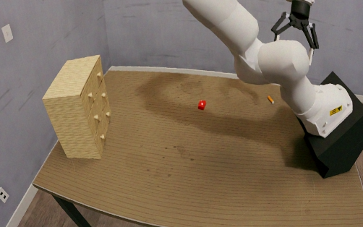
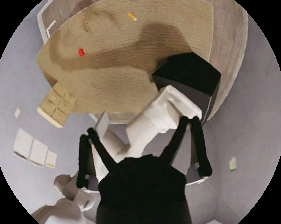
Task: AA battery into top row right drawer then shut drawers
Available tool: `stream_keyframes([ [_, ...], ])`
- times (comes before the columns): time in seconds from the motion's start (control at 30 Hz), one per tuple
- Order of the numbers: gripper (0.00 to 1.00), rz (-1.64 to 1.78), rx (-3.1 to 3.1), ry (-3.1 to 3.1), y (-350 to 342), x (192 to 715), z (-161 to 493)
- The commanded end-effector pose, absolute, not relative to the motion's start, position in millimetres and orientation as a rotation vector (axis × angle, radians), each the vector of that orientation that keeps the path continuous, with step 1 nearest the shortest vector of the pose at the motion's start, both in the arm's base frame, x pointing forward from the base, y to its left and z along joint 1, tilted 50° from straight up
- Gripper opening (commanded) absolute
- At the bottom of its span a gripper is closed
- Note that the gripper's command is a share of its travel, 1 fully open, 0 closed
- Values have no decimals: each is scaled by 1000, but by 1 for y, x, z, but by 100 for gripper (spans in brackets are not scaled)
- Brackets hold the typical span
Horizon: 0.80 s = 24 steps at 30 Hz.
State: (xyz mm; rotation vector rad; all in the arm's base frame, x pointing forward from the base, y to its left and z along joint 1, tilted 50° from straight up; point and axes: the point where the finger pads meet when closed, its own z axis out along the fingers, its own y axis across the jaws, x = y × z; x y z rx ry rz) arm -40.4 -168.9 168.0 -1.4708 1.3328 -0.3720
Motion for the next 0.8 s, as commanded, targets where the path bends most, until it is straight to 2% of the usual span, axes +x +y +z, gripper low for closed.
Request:
stream_keyframes([
  [0.0, 100, -372, -1471, 1333, -169, -40, 168],
  [0.6, 100, -377, -1479, 1332, -171, -40, 169],
  [0.77, 100, -509, -1707, 1283, -236, -15, 209],
])
